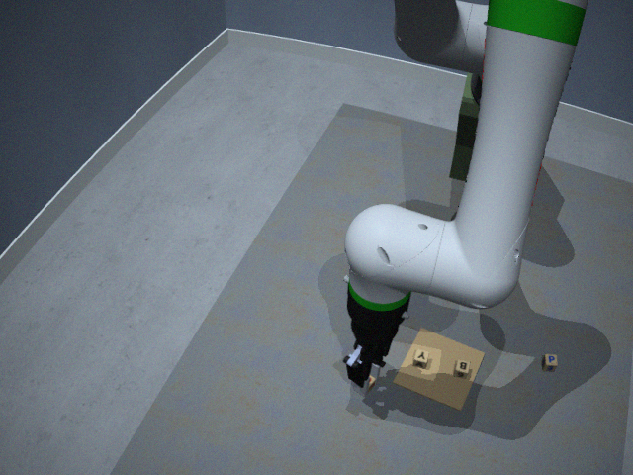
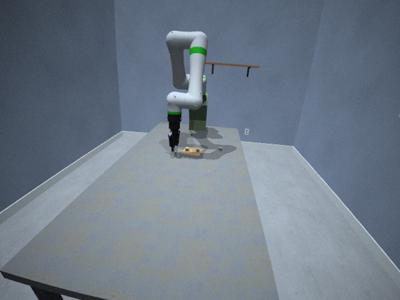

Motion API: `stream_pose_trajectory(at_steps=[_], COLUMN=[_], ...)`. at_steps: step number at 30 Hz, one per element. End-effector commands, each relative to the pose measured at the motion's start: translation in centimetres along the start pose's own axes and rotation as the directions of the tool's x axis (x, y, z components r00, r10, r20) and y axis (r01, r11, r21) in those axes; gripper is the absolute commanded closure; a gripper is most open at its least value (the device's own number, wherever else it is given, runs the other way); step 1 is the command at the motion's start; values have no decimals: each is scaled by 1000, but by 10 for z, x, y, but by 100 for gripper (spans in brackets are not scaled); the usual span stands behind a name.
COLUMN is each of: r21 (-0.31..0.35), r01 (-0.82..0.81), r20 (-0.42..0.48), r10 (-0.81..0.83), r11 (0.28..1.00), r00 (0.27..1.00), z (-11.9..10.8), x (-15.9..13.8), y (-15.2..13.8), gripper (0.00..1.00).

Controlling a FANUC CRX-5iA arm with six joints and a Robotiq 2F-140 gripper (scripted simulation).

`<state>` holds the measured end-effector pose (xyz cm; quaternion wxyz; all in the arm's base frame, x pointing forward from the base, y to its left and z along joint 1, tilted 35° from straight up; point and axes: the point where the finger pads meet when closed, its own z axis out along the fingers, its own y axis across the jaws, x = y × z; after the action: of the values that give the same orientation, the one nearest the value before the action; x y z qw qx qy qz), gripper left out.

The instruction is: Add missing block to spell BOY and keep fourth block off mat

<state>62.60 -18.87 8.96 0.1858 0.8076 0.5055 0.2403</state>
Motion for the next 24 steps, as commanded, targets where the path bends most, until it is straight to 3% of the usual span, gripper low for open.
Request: stream_pose_trajectory(at_steps=[1, 8, 10, 17, 24], r21=[0, 0, 0, 0, 0], r01=[0, 0, 0, 0, 0], r20=[0, 0, 0, 0, 0], r10=[0, 0, 0, 0, 0], r11=[1000, 1000, 1000, 1000, 1000], r00=[1000, 1000, 1000, 1000, 1000], z=[-3, -41, -41, -89, -100], x=[0, 0, 0, 0, 0], y=[0, 0, 0, 0, 0], gripper=[87, 87, 87, 87, 87])
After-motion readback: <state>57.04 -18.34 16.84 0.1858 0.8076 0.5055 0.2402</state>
